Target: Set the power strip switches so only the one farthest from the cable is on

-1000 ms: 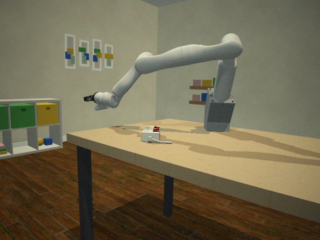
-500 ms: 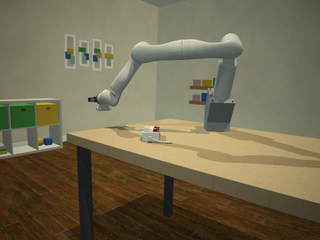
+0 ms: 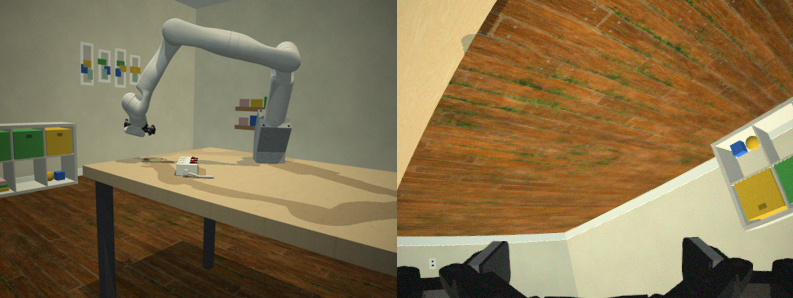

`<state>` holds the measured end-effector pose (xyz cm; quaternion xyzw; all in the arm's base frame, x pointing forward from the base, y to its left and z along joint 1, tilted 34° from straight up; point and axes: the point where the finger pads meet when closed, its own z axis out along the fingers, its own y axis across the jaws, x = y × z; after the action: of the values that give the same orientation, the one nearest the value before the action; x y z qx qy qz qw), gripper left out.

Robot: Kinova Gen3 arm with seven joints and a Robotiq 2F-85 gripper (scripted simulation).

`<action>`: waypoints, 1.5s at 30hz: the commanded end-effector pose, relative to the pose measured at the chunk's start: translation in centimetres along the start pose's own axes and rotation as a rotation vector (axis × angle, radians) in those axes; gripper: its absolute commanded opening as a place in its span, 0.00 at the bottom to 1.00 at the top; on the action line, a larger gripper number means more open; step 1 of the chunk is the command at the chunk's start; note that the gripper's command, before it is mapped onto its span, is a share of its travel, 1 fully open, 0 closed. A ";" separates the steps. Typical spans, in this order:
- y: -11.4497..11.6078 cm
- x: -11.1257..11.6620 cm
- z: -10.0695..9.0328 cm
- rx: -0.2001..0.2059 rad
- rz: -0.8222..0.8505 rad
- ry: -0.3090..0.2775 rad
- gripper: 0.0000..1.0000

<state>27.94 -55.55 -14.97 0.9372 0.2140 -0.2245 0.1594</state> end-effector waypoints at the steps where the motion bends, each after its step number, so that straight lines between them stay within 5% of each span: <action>1: 0.8 -1.8 -3.6 -0.003 0.056 0.040 1.00; 2: 0.8 -1.8 -3.6 -0.003 0.056 0.040 1.00; 4: -1.4 -1.0 -5.7 0.058 0.124 0.099 1.00; 17: -16.8 4.5 -21.3 0.505 0.615 0.524 1.00; 19: -16.8 4.5 -21.3 0.505 0.615 0.524 1.00; 23: -20.1 5.6 -24.7 0.603 0.720 0.616 1.00; 29: -23.0 6.7 -27.3 0.676 0.802 0.694 1.00; 45: -23.9 7.1 -28.1 0.700 0.829 0.719 1.00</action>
<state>32.37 -22.06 0.42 0.9572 -0.2070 0.1235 -0.1604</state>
